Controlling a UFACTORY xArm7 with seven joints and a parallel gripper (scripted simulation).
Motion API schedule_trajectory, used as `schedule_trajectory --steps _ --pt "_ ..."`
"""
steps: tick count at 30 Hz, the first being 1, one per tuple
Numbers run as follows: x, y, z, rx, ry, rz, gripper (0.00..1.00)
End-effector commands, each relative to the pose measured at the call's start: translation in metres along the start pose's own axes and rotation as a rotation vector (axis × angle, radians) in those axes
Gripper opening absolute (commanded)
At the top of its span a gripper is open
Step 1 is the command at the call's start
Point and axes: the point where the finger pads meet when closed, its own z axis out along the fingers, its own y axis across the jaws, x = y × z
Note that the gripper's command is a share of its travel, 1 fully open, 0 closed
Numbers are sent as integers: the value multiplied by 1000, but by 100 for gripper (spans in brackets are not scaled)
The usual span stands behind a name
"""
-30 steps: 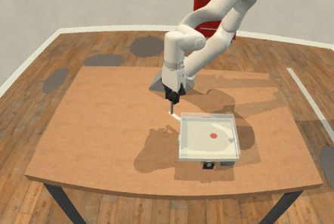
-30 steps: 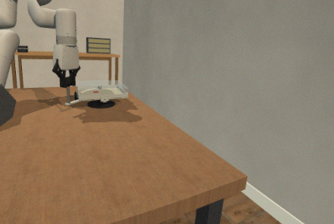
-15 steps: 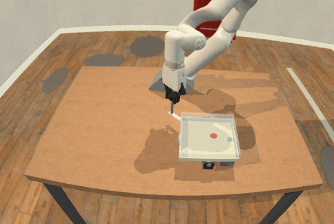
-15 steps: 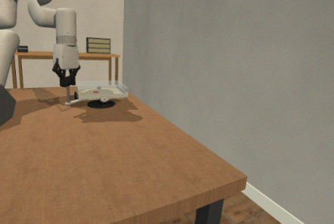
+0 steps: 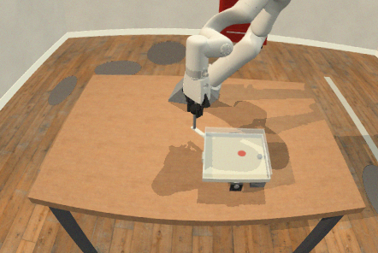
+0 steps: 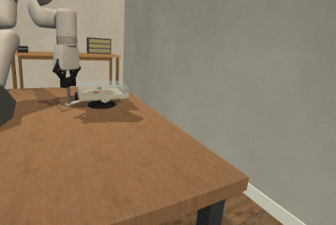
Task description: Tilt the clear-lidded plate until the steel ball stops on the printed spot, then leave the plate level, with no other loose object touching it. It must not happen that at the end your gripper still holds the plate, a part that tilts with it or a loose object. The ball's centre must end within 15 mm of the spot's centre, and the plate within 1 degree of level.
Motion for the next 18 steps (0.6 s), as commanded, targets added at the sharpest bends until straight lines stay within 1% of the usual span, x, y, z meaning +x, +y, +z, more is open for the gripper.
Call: schedule_trajectory --steps 1,18 --pt "0 0 0 0 0 -1 0" --pt "1 -2 -4 0 0 -1 0"
